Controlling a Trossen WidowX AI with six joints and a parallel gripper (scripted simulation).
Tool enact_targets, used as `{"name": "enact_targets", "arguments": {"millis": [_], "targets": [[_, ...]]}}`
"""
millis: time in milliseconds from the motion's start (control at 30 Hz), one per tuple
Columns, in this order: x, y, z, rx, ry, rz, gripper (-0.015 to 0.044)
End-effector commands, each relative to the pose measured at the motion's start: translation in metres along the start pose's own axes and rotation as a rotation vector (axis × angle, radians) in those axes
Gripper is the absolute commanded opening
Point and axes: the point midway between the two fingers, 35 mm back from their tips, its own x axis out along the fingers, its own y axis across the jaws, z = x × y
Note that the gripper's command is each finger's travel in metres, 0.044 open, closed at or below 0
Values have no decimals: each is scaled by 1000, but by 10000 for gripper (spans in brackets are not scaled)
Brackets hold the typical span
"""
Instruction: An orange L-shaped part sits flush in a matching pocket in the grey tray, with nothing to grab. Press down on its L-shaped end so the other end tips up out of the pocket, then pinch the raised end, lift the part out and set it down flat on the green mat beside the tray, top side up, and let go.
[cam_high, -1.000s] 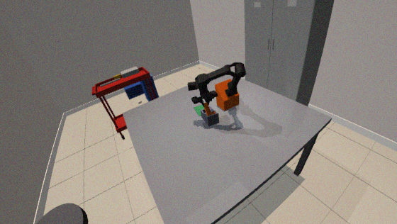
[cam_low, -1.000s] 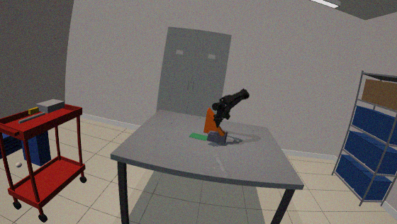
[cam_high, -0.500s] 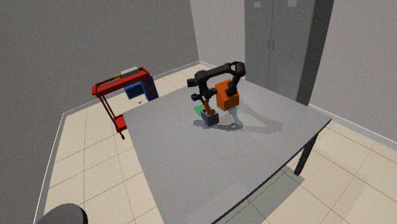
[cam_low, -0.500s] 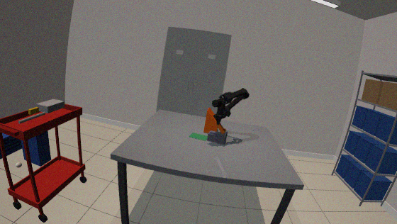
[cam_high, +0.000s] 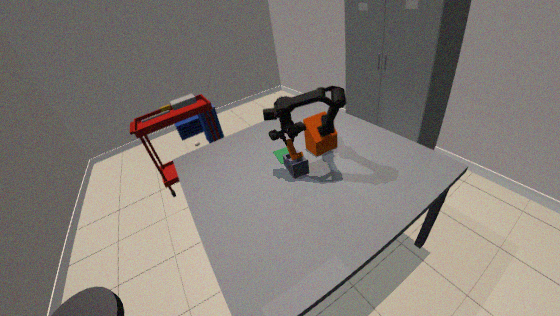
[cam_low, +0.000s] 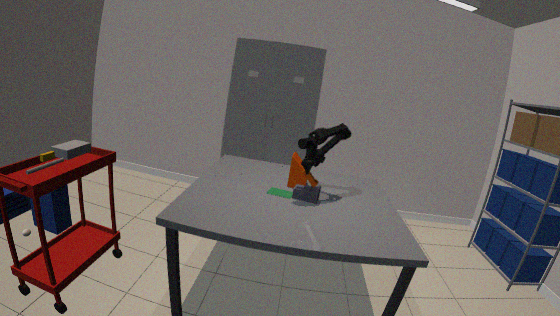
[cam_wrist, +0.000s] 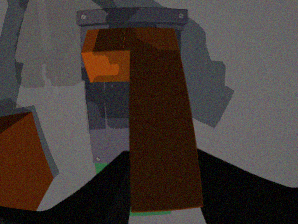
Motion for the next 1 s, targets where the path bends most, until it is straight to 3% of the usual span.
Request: {"name": "enact_targets", "arguments": {"millis": [0,967], "targets": [[1,1,-16,1,7,1,0],[1,13,-142,0,13,0,0]]}}
